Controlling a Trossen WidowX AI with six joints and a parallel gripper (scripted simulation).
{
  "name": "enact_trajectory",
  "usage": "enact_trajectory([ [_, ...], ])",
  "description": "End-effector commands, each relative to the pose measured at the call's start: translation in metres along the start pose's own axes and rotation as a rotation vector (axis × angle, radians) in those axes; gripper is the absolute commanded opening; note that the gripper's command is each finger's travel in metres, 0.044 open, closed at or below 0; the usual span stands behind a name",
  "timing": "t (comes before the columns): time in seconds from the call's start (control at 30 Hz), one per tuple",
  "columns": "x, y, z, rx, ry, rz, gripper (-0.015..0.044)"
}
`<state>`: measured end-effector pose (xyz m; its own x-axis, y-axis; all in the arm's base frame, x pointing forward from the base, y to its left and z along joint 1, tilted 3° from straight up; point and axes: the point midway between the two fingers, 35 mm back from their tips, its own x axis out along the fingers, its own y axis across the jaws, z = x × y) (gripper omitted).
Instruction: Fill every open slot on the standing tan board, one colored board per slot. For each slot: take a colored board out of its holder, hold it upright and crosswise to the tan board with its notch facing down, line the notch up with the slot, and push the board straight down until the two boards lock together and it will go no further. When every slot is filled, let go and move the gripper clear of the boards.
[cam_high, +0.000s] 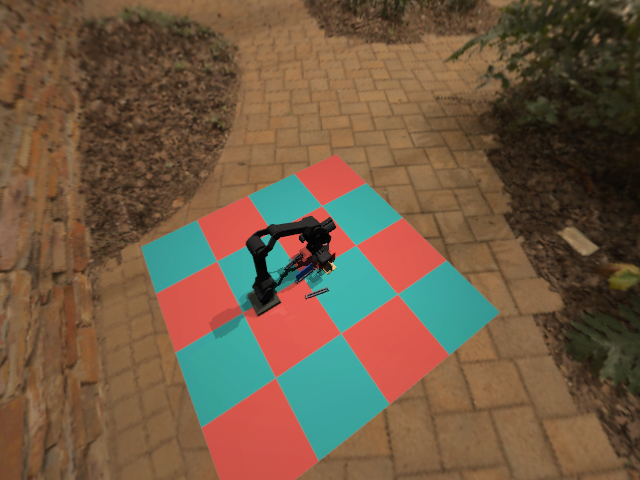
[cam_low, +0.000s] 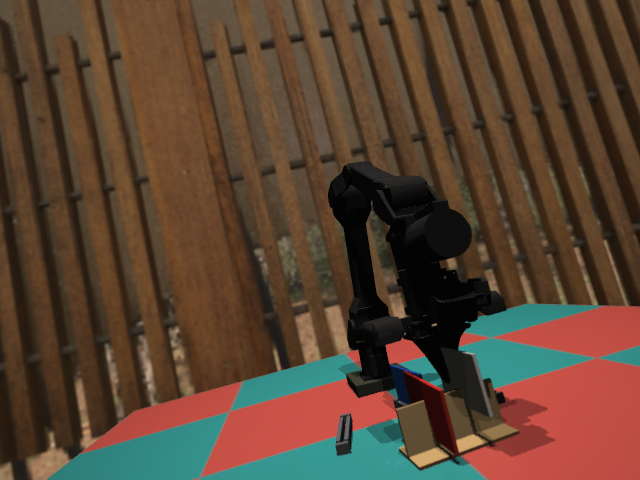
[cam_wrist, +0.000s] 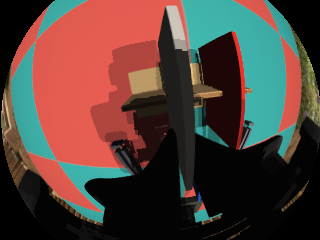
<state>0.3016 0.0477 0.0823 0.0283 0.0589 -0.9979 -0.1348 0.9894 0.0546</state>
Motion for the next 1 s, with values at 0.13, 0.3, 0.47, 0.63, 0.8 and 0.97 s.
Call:
enact_trajectory([
  [0.13,0.0018,-0.0005,-0.0005,0.003,0.005,0.003,0.0],
  [0.3,0.0014,-0.0007,-0.0016,-0.012,0.005,0.003,0.0],
  [0.47,0.0006,-0.0004,-0.0021,-0.021,0.005,0.003,0.0],
  [0.63,0.0003,-0.0001,-0.0017,-0.024,0.005,0.003,0.0],
  [0.8,0.0013,0.0003,-0.0008,-0.017,0.005,0.003,0.0],
  [0.97,0.0034,0.0001,-0.0009,-0.007,0.005,0.003,0.0],
])
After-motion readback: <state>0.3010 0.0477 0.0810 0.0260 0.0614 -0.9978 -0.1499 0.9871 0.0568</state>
